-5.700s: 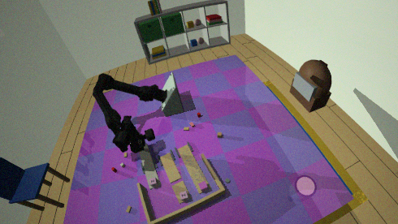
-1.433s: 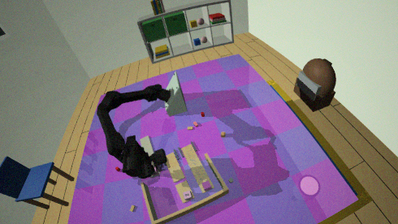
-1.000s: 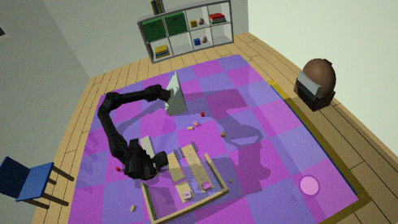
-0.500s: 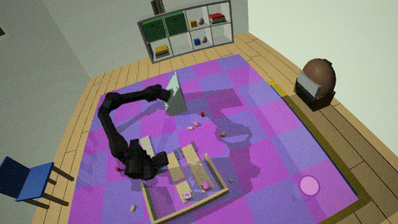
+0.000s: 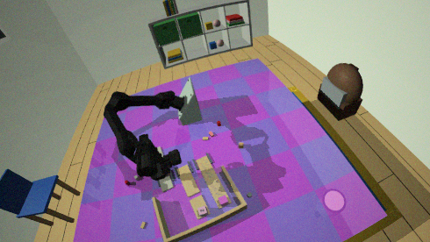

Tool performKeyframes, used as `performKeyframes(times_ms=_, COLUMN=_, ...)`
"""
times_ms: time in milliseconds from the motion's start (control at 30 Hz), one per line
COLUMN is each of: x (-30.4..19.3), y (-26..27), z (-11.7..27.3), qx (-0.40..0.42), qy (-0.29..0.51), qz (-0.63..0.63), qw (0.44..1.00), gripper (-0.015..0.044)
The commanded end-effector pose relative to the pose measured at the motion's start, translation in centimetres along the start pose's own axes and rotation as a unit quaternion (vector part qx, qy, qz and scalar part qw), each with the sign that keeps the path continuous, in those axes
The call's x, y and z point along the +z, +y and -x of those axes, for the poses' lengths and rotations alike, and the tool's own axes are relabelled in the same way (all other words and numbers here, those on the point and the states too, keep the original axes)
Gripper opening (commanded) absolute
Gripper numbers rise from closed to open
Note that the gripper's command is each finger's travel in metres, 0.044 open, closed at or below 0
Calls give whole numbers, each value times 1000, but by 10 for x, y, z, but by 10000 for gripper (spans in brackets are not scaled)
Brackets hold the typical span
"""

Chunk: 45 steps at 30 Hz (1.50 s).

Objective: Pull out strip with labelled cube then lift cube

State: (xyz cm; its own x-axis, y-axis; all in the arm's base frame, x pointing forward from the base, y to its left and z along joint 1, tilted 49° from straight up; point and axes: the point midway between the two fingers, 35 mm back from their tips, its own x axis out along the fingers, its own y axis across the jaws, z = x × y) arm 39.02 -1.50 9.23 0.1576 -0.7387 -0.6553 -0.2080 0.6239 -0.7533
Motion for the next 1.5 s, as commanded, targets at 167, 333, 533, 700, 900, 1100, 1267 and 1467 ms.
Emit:
performKeyframes(times_ms=167, x=-19, y=9, z=8, qx=0, qy=3, qz=2, qw=1000, gripper=0)
performKeyframes(times_ms=333, x=-36, y=17, z=9, qx=1, qy=3, qz=2, qw=1000, gripper=0)
performKeyframes(times_ms=533, x=-56, y=26, z=9, qx=1, qy=3, qz=2, qw=1000, gripper=0)
performKeyframes(times_ms=700, x=-74, y=34, z=8, qx=1, qy=3, qz=3, qw=1000, gripper=0)
performKeyframes(times_ms=900, x=-90, y=40, z=7, qx=1, qy=4, qz=3, qw=1000, gripper=0)
performKeyframes(times_ms=1100, x=-89, y=41, z=34, qx=2, qy=4, qz=3, qw=1000, gripper=0)
performKeyframes(times_ms=1267, x=-90, y=40, z=43, qx=1, qy=4, qz=3, qw=1000, gripper=0)
performKeyframes(times_ms=1467, x=-90, y=40, z=43, qx=1, qy=4, qz=3, qw=1000, gripper=0)
